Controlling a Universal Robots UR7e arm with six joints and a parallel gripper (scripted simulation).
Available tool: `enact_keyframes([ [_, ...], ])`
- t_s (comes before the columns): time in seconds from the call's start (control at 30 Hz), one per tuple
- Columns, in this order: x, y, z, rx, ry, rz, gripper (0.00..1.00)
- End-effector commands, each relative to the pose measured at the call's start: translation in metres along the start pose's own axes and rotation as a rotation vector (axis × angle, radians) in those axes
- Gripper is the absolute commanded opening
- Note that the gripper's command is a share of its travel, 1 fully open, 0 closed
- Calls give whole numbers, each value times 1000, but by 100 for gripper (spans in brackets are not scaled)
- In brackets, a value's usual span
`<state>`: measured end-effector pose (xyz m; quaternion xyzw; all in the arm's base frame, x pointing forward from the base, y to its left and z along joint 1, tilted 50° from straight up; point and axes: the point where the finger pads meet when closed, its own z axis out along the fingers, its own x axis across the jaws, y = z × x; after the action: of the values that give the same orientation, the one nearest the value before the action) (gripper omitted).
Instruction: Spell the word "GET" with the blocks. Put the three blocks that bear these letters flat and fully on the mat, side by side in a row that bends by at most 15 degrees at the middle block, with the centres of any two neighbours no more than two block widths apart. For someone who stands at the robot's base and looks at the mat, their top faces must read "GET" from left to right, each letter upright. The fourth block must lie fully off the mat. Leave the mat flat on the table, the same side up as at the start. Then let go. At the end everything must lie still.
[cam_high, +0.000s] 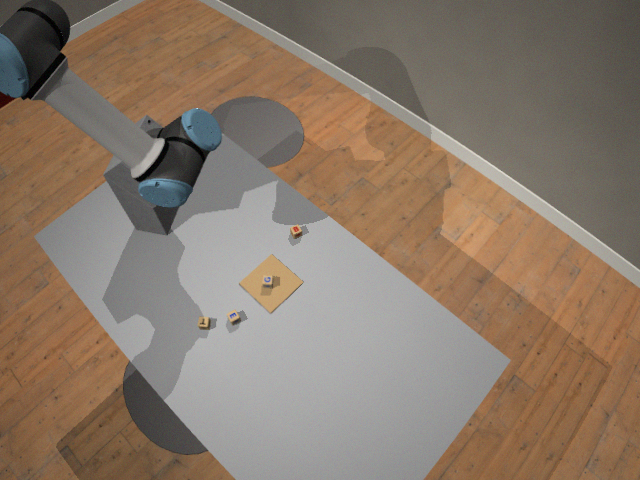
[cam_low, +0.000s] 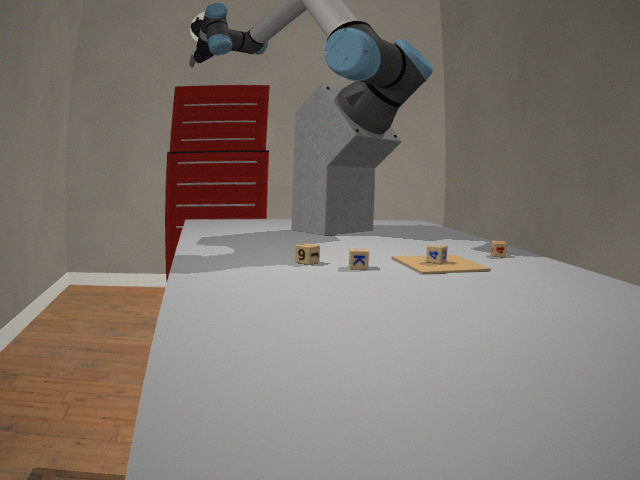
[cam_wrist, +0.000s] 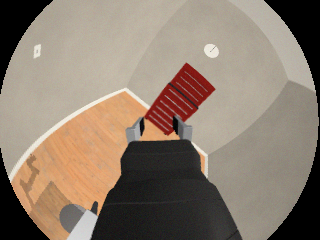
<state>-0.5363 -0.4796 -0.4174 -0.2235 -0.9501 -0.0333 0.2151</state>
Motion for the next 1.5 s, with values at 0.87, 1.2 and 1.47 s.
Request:
enact_keyframes([
  [0.87,-2,-4,-5,6,0,1,100],
  [1.2,-12,-12,-18,18,-5,6,100],
  [1.47,-34,-30,-47,47,-15,18,100],
])
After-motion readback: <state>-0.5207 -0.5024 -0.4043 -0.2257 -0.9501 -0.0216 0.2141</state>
